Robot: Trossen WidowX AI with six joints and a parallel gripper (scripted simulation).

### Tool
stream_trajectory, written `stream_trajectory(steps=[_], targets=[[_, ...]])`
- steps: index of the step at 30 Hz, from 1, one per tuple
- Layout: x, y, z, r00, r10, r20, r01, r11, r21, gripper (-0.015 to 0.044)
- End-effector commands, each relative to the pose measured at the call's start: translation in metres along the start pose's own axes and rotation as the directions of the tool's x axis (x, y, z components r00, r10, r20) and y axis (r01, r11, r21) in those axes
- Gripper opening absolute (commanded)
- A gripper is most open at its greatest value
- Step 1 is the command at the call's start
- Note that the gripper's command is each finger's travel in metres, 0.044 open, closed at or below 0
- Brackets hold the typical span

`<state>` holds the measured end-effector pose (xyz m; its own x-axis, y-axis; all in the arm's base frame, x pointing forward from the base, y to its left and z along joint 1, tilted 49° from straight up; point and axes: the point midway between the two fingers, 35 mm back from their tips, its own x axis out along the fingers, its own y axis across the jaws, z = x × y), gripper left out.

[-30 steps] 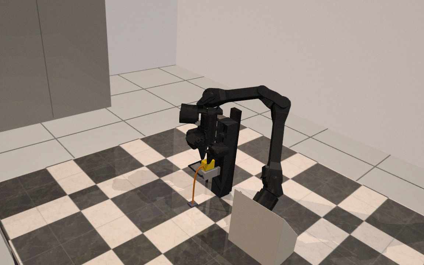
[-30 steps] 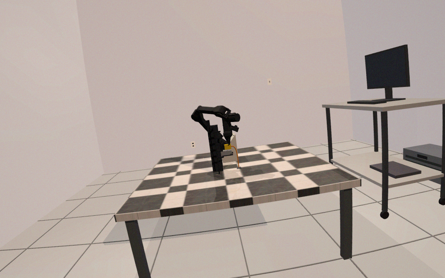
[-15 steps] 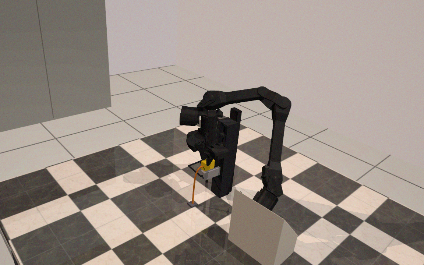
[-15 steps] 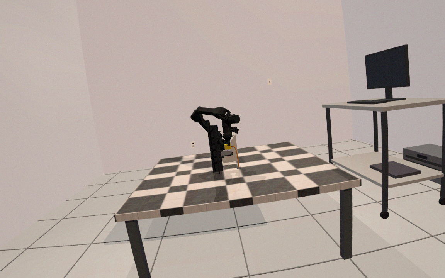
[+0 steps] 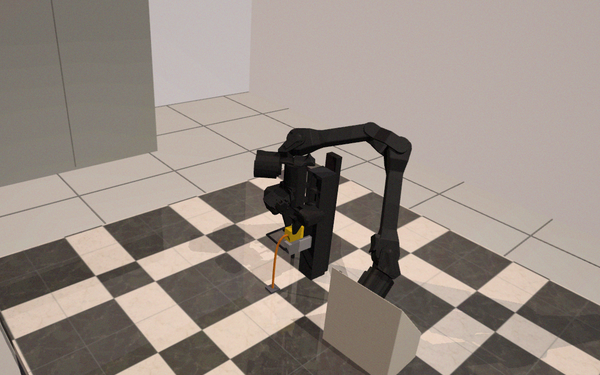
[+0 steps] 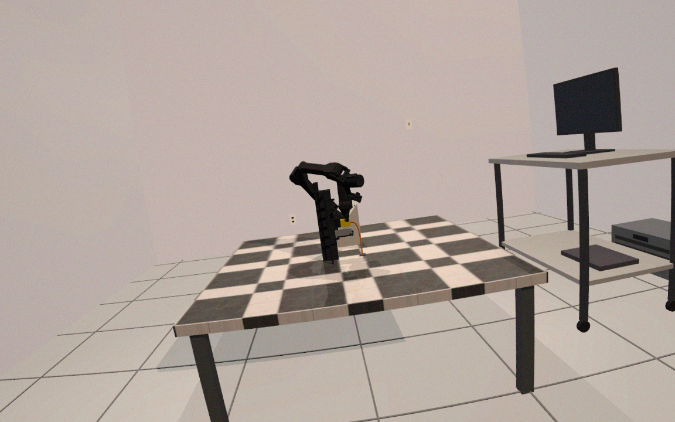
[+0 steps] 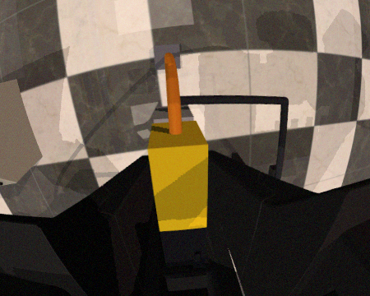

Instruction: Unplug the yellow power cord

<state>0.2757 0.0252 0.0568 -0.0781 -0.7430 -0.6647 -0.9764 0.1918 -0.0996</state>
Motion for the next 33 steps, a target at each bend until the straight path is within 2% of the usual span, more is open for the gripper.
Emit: stream_trajectory(steps=[1,33], targets=[[-0.001,0.000,0.008,1.000,-0.003,0.006,0.003,1.000,0.001,0.0000],[-0.008,0.000,0.060,1.000,-0.006,0.009,0.006,1.000,0.001,0.0000]])
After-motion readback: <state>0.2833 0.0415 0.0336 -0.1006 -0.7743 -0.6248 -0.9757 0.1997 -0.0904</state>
